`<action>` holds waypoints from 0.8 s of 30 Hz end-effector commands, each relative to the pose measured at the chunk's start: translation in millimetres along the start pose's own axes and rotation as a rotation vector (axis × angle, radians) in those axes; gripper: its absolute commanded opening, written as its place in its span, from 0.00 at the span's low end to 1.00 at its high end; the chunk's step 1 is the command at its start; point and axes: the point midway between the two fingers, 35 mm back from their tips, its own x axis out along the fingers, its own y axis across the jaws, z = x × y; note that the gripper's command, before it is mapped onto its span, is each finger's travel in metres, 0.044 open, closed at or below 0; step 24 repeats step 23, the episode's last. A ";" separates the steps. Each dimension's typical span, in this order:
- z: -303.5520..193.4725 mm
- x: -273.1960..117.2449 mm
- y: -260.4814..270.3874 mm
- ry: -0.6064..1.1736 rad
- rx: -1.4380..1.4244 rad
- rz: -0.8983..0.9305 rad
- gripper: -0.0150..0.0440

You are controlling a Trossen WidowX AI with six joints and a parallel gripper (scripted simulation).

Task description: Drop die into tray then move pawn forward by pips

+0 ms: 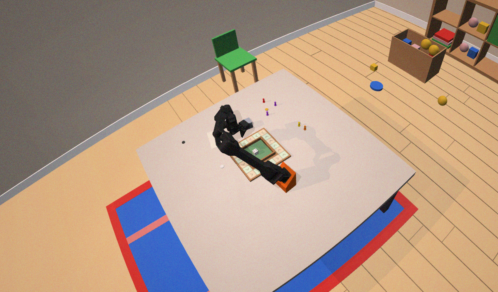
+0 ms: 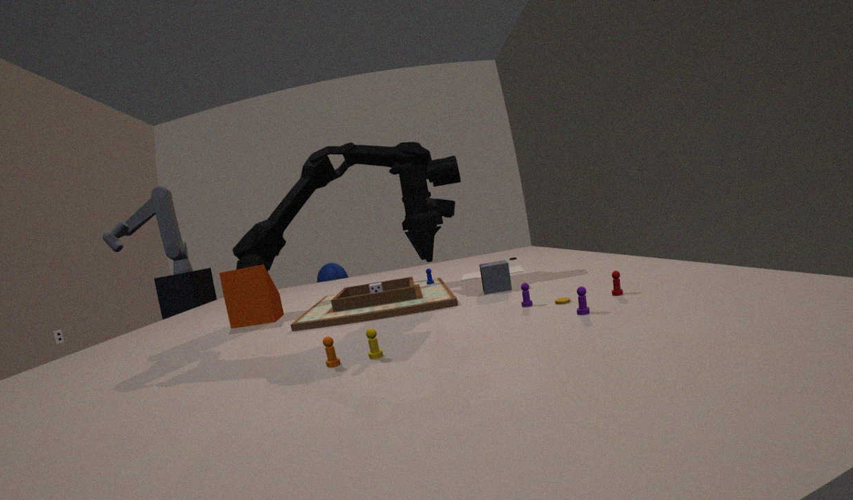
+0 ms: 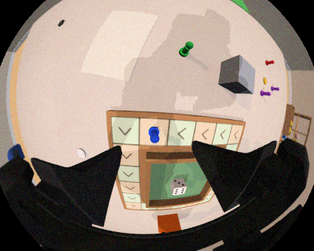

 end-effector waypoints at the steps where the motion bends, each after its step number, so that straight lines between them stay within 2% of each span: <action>1: 0.0 -10.2 2.0 0.001 -0.010 -0.005 1.00; 4: -18.3 -25.7 -10.5 -0.002 0.003 -0.019 1.00; 8: -75.0 -60.6 -36.5 -0.002 0.037 -0.044 1.00; 15: -181.1 -90.9 -50.2 0.011 0.084 -0.034 1.00; 16: -126.8 -82.6 -50.8 -0.007 0.070 -0.048 1.00; 24: -126.8 -82.6 -50.8 -0.007 0.070 -0.048 1.00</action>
